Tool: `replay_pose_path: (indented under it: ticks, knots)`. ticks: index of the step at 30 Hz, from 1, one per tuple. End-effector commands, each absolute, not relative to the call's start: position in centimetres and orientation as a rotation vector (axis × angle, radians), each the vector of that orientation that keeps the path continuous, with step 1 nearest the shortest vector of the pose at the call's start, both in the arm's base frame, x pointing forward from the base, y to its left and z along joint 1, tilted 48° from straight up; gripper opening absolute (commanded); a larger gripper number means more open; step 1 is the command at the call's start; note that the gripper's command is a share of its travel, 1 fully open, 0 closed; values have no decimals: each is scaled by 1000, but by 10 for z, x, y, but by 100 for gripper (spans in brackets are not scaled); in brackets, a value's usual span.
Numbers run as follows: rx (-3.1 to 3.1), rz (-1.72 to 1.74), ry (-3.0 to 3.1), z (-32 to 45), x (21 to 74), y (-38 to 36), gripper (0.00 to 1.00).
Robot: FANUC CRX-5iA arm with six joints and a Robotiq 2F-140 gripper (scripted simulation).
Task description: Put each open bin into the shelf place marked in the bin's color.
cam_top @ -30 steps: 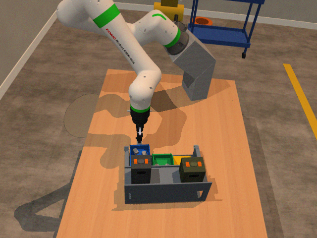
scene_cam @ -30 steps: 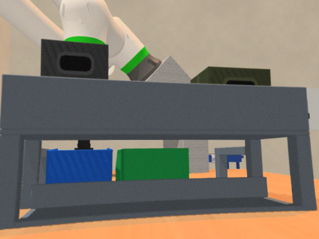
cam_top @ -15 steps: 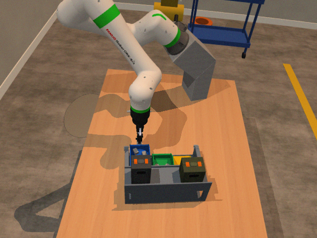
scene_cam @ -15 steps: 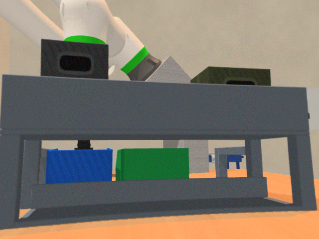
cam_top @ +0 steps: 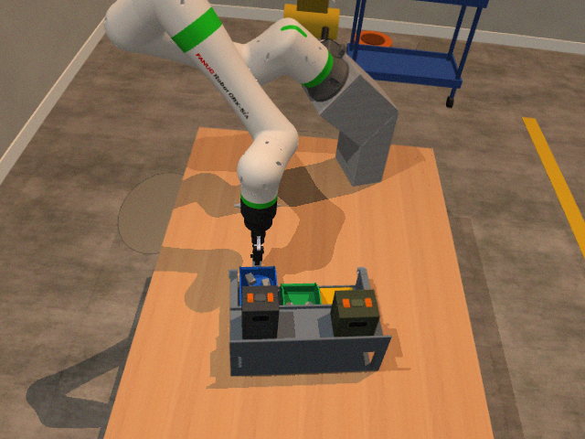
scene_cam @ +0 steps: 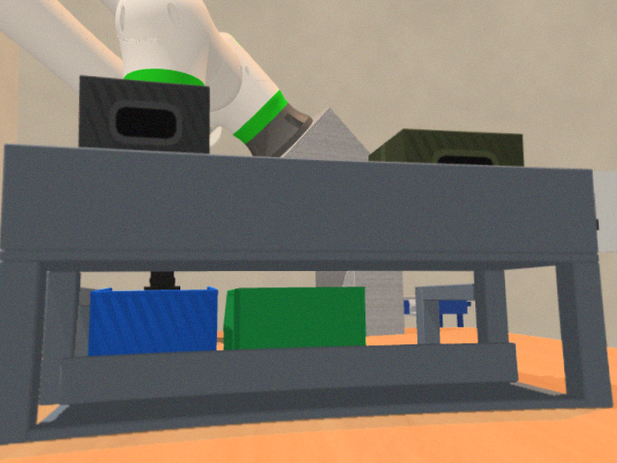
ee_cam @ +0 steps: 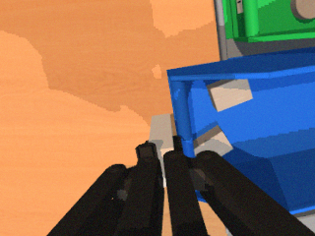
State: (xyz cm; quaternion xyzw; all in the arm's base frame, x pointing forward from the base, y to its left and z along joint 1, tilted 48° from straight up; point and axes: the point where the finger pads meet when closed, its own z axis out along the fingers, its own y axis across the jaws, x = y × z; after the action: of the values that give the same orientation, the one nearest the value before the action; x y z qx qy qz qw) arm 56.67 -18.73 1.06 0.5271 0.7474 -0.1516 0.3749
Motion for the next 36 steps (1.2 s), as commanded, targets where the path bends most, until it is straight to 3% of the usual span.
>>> replay_pose_path:
  ticks: [1,36]
  knots:
    - [1349,-388,1913,11,567,-187,0]
    - [1349,-388,1913,12,573,-184,0]
